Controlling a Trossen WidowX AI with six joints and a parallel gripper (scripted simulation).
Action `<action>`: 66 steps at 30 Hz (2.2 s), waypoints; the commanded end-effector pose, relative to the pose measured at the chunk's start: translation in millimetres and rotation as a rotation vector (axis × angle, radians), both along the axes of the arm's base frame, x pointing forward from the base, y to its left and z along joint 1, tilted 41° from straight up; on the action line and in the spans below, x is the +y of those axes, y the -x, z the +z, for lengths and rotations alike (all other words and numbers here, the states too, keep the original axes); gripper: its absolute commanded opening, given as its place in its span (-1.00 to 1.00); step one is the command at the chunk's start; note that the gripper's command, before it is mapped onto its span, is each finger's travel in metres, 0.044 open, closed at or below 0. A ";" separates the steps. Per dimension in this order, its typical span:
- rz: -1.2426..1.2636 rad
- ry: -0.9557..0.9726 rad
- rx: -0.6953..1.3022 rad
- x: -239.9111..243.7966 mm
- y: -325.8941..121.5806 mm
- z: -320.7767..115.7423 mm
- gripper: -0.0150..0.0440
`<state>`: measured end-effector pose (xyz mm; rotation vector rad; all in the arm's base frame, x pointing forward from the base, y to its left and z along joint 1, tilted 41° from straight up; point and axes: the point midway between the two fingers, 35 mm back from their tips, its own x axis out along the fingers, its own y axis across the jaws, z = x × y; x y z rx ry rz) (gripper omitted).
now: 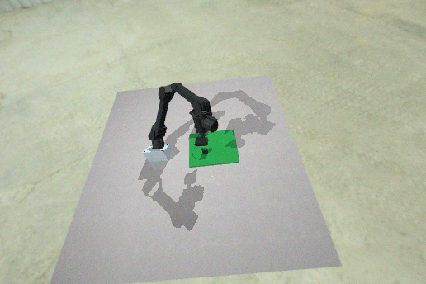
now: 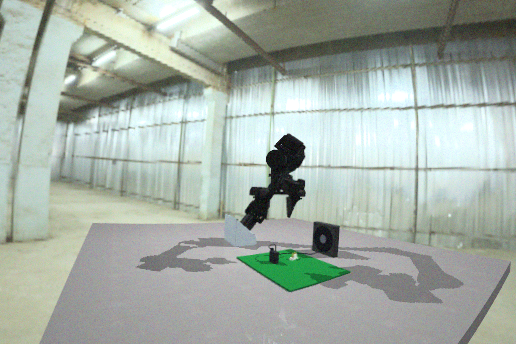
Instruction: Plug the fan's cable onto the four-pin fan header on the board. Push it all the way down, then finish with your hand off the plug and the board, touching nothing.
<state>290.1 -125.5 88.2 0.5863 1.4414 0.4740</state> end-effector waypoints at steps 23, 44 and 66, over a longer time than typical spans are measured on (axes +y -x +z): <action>0.006 -0.016 0.012 74.2 -5.1 -84.0 1.00; 0.006 -0.019 0.011 96.0 -6.4 -108.6 1.00; 0.009 -0.012 0.003 94.6 -8.0 -107.0 -0.25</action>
